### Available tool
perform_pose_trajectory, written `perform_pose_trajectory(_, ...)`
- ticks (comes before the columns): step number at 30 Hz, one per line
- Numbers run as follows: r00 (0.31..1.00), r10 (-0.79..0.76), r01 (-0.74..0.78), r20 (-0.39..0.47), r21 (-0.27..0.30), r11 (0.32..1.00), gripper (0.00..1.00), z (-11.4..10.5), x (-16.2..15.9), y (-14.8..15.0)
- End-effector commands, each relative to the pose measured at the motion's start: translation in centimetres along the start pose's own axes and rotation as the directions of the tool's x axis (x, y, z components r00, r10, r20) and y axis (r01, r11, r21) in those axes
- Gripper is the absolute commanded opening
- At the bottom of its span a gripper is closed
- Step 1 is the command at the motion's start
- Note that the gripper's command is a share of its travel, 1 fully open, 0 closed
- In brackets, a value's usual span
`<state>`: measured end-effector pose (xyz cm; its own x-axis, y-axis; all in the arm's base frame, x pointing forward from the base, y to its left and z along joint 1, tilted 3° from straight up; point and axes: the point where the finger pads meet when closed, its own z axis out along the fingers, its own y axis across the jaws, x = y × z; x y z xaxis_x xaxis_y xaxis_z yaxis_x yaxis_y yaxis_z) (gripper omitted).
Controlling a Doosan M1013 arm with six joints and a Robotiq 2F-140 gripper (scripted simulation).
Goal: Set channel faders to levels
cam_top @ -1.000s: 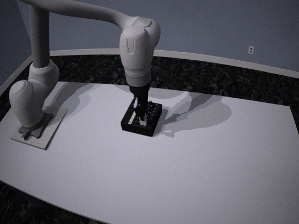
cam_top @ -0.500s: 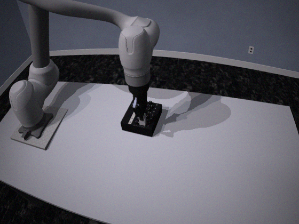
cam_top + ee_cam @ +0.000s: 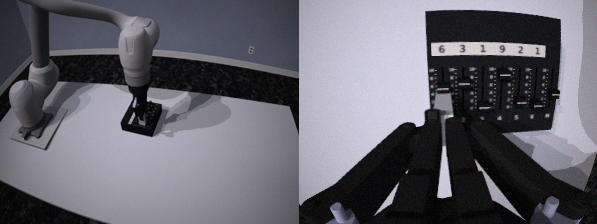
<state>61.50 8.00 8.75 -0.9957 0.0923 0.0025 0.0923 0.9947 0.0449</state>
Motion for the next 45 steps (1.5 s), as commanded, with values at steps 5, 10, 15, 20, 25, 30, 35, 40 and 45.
perform_pose_trajectory(5,1.000,0.000,0.000,0.000,0.000,1.000,0.00,0.0,0.0,0.0)
perform_pose_trajectory(10,1.000,0.000,0.000,0.000,0.000,1.000,0.00,0.0,0.0,0.0)
perform_pose_trajectory(15,1.000,0.000,0.000,0.000,0.000,1.000,0.00,0.0,-0.2,0.0)
perform_pose_trajectory(20,1.000,0.000,0.000,0.000,0.000,1.000,0.00,0.0,-0.5,0.0)
perform_pose_trajectory(25,1.000,0.000,0.000,0.000,0.000,1.000,0.00,0.0,-0.6,0.0)
perform_pose_trajectory(30,1.000,0.000,0.000,0.000,0.000,1.000,0.00,-0.1,-0.6,0.0)
perform_pose_trajectory(35,1.000,0.000,0.000,0.000,0.000,1.000,0.00,-0.6,-0.6,0.0)
perform_pose_trajectory(40,1.000,0.000,0.000,0.000,0.000,1.000,0.00,-2.0,-0.6,0.0)
perform_pose_trajectory(45,1.000,0.000,0.000,0.000,0.000,1.000,0.00,-3.4,-0.6,0.0)
